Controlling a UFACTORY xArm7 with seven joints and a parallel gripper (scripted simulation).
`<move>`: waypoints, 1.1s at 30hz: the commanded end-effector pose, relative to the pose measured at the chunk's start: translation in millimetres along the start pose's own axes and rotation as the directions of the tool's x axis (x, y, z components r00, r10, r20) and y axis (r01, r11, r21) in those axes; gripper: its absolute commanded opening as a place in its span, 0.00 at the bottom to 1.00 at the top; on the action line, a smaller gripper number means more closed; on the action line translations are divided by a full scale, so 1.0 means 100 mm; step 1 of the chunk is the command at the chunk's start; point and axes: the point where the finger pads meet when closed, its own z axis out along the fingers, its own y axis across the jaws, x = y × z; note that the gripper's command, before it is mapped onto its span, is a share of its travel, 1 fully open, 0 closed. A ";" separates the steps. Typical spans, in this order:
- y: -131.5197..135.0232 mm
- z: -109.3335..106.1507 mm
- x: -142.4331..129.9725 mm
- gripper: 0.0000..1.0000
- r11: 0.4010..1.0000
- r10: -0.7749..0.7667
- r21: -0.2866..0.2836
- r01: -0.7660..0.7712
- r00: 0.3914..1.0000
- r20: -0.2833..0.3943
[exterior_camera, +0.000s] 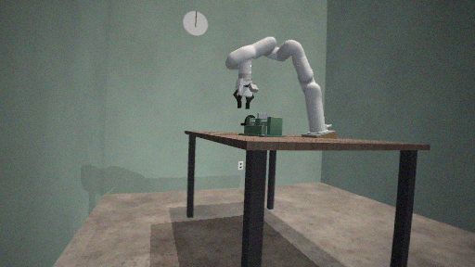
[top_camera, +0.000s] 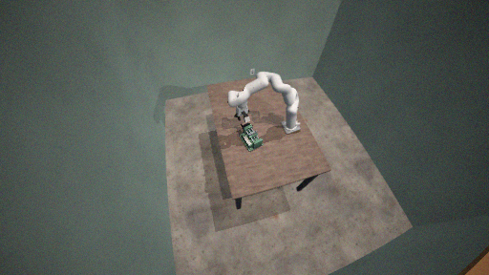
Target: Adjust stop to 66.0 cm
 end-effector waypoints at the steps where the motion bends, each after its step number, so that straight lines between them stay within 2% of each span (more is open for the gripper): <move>1: 0.00 -0.01 -0.01 0.57 1.000 0.002 -0.002 -0.002 1.000 0.002; 5: 0.00 0.02 -0.01 0.57 1.000 0.002 -0.002 -0.002 1.000 0.002; 11: 0.00 0.39 -0.01 0.57 1.000 0.002 -0.002 -0.002 1.000 0.002; 25: 0.00 0.41 -0.01 0.57 1.000 0.002 -0.002 -0.002 1.000 0.002; 33: 0.01 0.58 -0.01 0.57 1.000 0.002 -0.002 -0.002 1.000 0.002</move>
